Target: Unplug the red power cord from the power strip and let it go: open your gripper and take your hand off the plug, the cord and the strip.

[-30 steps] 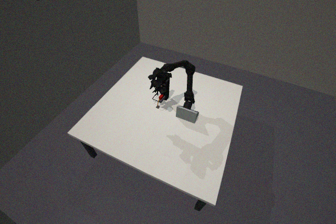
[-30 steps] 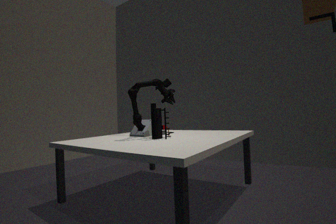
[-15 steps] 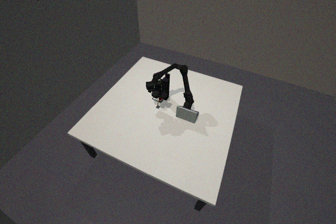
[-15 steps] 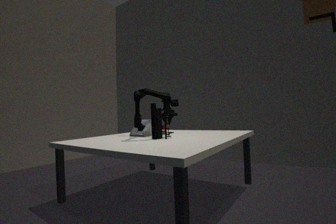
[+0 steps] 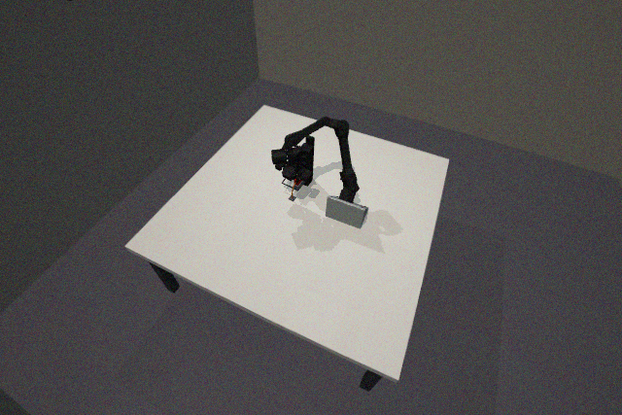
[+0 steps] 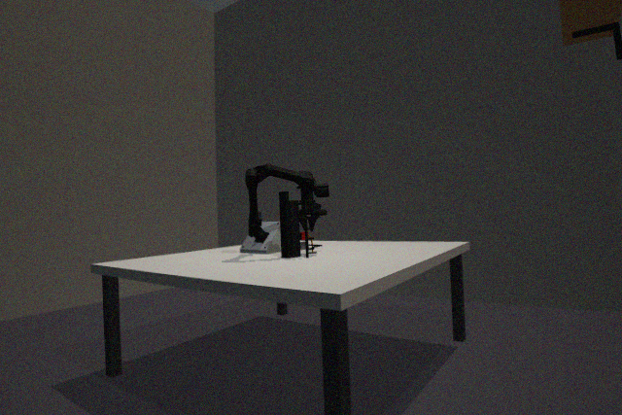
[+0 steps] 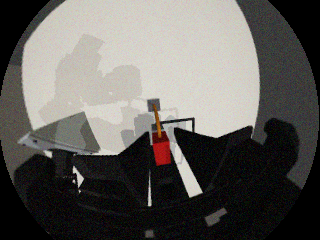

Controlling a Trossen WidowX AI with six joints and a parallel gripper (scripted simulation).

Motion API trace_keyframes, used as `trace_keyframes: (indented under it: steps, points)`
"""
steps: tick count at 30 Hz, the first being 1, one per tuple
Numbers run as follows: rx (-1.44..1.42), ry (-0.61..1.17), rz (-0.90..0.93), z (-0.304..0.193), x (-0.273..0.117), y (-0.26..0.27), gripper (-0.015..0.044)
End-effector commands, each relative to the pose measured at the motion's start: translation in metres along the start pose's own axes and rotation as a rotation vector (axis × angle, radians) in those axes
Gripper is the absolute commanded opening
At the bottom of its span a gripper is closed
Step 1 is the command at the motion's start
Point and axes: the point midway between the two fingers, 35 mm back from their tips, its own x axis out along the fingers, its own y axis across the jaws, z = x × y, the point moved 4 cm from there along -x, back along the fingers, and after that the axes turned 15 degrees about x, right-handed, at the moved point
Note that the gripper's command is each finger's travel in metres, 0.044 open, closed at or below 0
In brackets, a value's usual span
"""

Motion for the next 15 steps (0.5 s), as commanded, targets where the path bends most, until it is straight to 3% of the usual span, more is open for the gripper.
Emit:
trace_keyframes:
  steps: [1,15]
  points:
    - [-0.005,0.005,-0.002,-0.008,0.001,-0.001,0.0160]
    - [-0.005,0.007,-0.002,-0.027,0.001,-0.005,0.0160]
